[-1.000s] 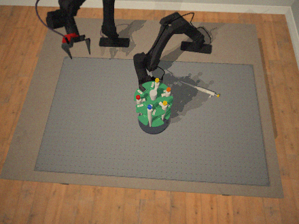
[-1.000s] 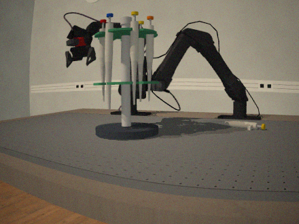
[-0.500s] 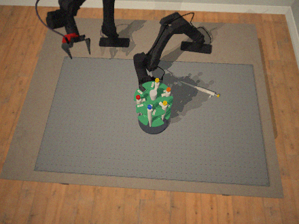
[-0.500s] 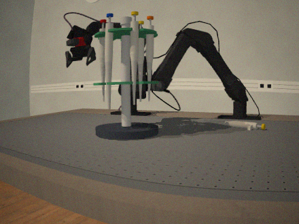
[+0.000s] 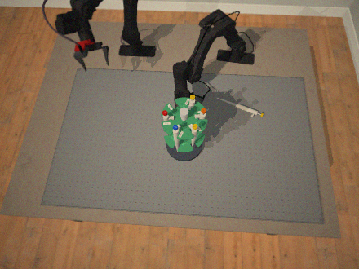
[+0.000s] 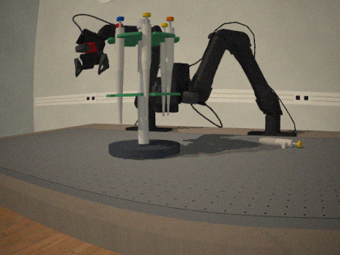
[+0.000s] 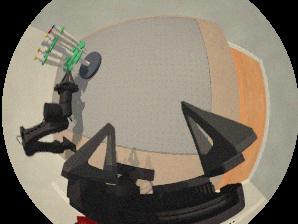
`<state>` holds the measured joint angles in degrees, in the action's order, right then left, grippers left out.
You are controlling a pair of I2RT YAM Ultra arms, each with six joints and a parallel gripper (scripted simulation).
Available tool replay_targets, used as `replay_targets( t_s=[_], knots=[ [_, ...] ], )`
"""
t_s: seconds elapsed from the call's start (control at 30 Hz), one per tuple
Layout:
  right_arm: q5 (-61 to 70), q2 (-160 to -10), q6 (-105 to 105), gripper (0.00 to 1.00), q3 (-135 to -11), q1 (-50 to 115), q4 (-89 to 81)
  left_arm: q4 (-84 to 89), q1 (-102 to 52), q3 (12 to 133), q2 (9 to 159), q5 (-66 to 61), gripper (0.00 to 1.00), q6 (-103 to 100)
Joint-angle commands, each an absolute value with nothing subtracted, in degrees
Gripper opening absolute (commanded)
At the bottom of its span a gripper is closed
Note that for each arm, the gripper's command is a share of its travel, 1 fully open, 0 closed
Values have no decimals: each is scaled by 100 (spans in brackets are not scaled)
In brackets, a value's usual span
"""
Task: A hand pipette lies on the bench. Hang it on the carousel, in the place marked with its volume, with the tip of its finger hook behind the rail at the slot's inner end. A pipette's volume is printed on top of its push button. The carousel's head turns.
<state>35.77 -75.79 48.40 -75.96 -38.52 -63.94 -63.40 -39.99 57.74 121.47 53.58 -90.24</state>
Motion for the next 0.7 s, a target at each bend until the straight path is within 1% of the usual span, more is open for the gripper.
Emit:
replay_targets(
  t_s=[0.0,0.2,0.3,0.53,0.67],
  knots=[
    [3710,-7547,4908,100,-7686,-3906,-6317,-6486,-3850,5579,11925,4997,0,-8959],
    [3710,-7547,4908,100,-7686,-3906,-6317,-6596,-3741,5343,11799,4688,0,-8958],
    [3710,-7547,4908,100,-7686,-3906,-6317,-6760,-3534,4977,11599,3987,0,-8958],
    [3710,-7547,4908,100,-7686,-3906,-6317,-6746,-3469,4970,11630,3854,0,-8998],
    [3710,-7547,4908,100,-7686,-3906,-6317,-7003,-3058,4437,11300,2739,0,-8959]
  ],
)
